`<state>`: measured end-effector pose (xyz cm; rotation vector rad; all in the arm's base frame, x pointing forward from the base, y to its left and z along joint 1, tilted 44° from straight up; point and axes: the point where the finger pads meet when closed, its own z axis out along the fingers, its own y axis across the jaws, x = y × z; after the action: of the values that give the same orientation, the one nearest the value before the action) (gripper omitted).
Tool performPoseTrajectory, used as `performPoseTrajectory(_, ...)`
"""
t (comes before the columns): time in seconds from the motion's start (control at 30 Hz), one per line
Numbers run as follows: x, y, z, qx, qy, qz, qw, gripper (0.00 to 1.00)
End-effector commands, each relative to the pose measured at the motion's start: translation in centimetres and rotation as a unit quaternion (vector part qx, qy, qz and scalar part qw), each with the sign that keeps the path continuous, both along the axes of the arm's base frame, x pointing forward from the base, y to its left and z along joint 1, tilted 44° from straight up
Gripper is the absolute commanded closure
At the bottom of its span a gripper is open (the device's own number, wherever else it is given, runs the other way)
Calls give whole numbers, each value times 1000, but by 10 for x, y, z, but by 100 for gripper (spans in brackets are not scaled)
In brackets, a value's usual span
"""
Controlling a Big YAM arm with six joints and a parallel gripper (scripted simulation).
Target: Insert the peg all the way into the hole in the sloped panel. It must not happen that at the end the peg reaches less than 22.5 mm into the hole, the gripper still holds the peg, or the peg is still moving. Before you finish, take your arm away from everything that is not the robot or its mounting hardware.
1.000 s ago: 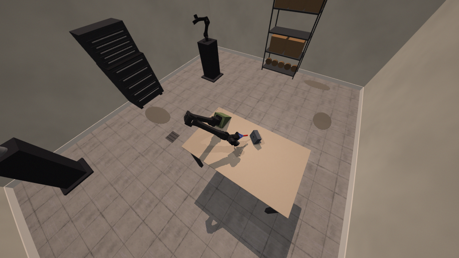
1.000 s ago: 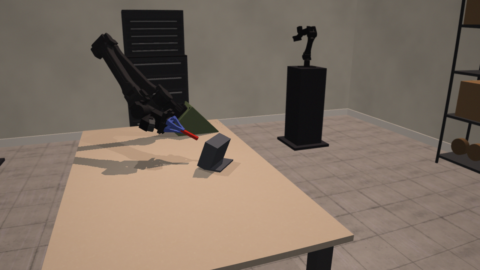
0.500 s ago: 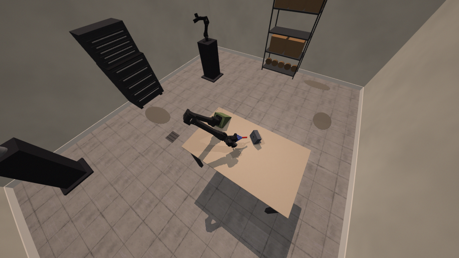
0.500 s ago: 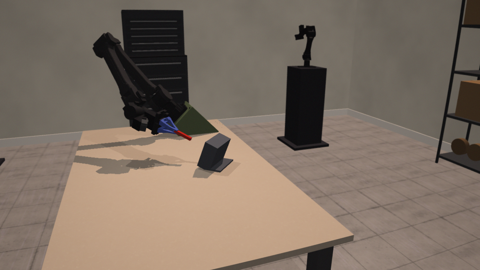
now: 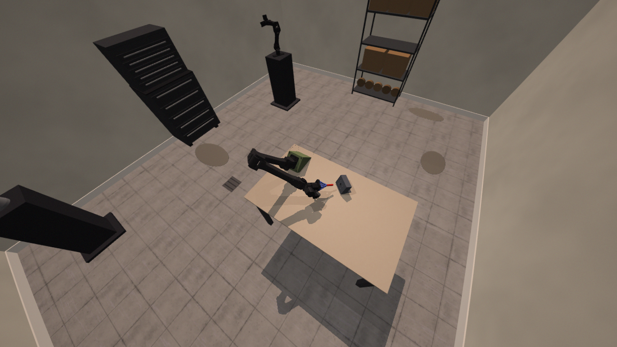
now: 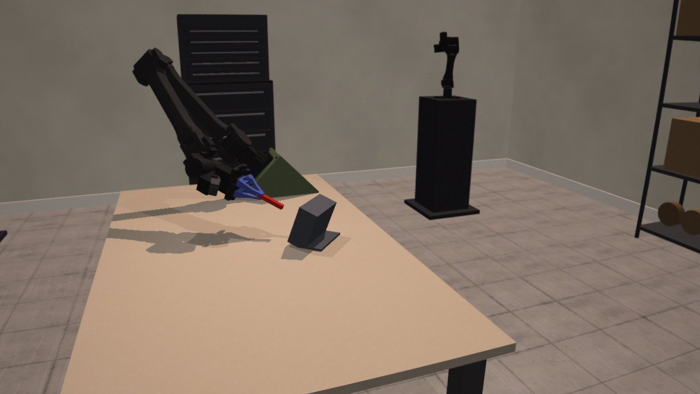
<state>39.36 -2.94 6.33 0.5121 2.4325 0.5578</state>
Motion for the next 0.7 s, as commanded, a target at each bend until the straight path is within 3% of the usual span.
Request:
performPoseTrajectory(0.0, 15, 8, 6, -2, -16, 9, 1000, 100)
performPoseTrajectory(0.67, 45, 16, -3, -2, -16, 9, 1000, 100)
